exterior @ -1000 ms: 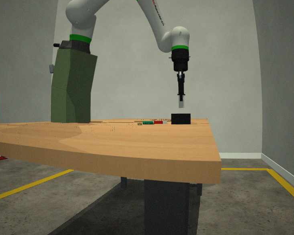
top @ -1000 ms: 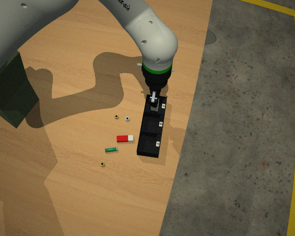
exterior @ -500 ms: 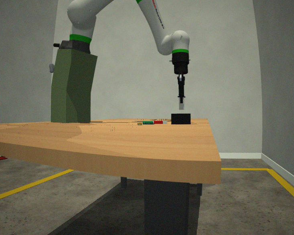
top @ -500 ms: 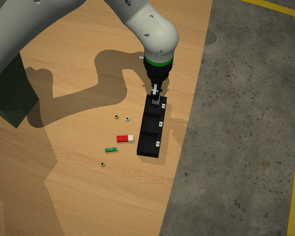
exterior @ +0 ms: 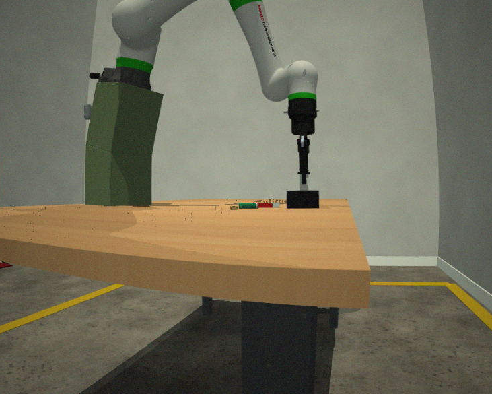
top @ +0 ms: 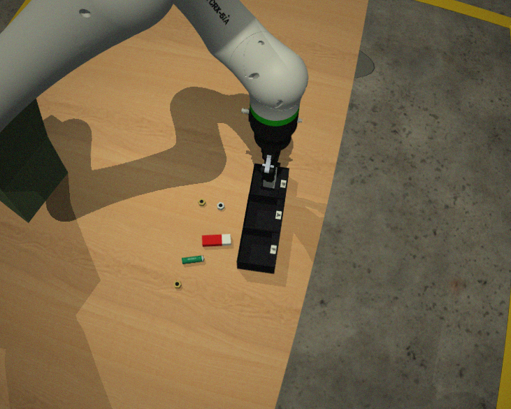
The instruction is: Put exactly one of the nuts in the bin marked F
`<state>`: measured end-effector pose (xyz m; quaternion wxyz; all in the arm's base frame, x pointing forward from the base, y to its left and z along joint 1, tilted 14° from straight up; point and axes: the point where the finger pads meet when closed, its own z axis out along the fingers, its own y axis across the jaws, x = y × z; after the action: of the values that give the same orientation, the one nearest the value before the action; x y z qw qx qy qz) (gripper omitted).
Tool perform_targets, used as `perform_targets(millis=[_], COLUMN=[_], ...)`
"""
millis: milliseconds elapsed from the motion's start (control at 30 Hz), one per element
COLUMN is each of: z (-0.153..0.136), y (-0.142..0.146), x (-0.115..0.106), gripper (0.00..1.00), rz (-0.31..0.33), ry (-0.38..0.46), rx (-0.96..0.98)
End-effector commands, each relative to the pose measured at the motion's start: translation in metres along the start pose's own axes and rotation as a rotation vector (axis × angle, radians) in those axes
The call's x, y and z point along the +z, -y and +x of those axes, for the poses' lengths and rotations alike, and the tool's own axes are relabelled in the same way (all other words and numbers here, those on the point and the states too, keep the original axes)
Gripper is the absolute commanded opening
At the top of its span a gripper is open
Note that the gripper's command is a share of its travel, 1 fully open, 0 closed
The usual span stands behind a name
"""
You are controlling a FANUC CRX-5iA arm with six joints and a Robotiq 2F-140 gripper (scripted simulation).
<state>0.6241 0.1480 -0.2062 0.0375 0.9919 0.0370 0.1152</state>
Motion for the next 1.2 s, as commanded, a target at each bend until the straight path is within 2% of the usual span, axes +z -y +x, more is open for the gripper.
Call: perform_targets(millis=[0,167,1167], z=[0.0004,0.0004,0.0004], y=[0.0000,0.0000,0.0000], x=[0.0075,0.0162,0.0162], gripper=[0.05,0.05,0.05], rz=[0.000,0.000,0.000], ry=[-0.001,-0.001,-0.001], rx=[0.000,0.000,0.000])
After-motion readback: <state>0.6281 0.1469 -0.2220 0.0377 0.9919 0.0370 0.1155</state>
